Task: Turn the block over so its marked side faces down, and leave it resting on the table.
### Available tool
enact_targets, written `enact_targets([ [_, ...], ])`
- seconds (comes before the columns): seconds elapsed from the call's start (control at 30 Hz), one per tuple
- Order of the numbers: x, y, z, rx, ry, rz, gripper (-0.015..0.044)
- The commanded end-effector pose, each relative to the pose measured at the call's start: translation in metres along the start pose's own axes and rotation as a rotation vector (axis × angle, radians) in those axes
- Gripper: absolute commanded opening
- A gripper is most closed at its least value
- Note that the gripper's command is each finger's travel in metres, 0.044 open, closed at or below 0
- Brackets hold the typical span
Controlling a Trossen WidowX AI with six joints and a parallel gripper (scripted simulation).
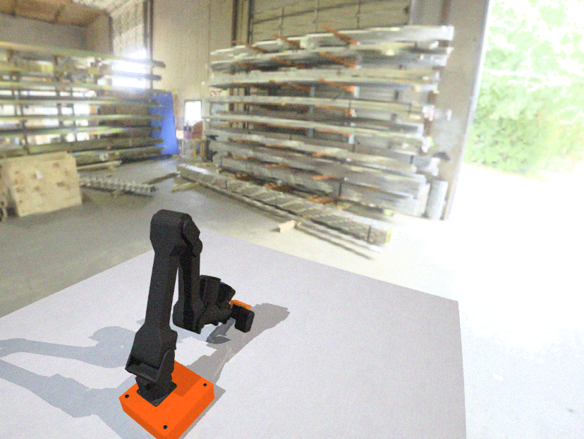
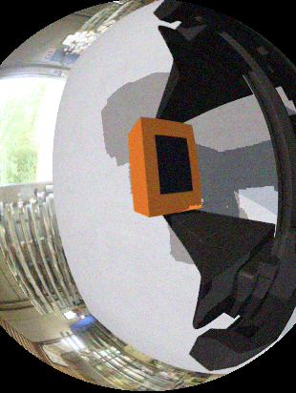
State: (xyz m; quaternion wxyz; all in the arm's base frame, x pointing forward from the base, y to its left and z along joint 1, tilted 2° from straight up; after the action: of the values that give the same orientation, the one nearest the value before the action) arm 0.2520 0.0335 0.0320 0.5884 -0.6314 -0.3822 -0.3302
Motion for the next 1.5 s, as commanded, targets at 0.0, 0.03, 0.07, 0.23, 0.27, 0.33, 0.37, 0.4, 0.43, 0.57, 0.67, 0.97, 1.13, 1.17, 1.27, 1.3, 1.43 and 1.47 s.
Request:
enact_targets([
  [0.0, -0.0076, -0.0075, -0.0007, -0.009, -0.004, -0.035, 0.0000],
  [0.03, -0.0083, -0.0090, -0.0008, -0.010, -0.003, -0.046, 0.0000],
  [0.07, -0.0088, -0.0100, -0.0009, -0.011, -0.003, -0.052, 0.0000],
  [0.23, -0.0093, -0.0117, -0.0009, -0.014, -0.003, -0.080, 0.0000],
  [0.27, -0.0094, -0.0119, -0.0009, -0.014, -0.003, -0.082, 0.0000],
  [0.33, -0.0094, -0.0119, -0.0009, -0.014, -0.003, -0.082, 0.0000],
  [0.37, -0.0094, -0.0119, -0.0009, -0.014, -0.003, -0.082, 0.0000],
  [0.4, -0.0094, -0.0119, -0.0009, -0.014, -0.003, -0.082, 0.0000],
  [0.43, -0.0094, -0.0119, -0.0009, -0.014, -0.003, -0.082, 0.0000],
  [0.57, -0.0094, -0.0119, -0.0009, -0.014, -0.003, -0.082, 0.0000],
  [0.67, -0.0094, -0.0119, -0.0009, -0.014, -0.003, -0.082, 0.0000],
  [0.97, -0.0094, -0.0119, -0.0009, -0.014, -0.003, -0.082, 0.0236],
  [1.13, -0.0094, -0.0119, -0.0009, -0.014, -0.003, -0.082, 0.0368],
  [1.17, -0.0094, -0.0119, -0.0009, -0.014, -0.003, -0.082, 0.0394],
  [1.27, -0.0094, -0.0119, -0.0009, -0.014, -0.003, -0.082, 0.0440],
  [1.3, -0.0094, -0.0119, -0.0009, -0.014, -0.003, -0.082, 0.0440],
  [1.43, -0.0094, -0.0119, -0.0009, -0.014, -0.003, -0.082, 0.0440],
  [1.47, -0.0094, -0.0119, -0.0009, -0.014, -0.003, -0.082, 0.0440],
])
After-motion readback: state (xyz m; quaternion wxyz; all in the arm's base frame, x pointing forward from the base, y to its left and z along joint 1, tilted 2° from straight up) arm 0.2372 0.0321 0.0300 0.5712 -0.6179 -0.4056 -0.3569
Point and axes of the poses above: the point midway between the two fingers, 35 mm back from their tips, its own y axis out along the fingers, its own z axis across the jaws, x = y × z, the point moved 10 cm from there along -y, back along the fingers, and after that the axes turned 6 degrees about -y, right-handed, at the moved point
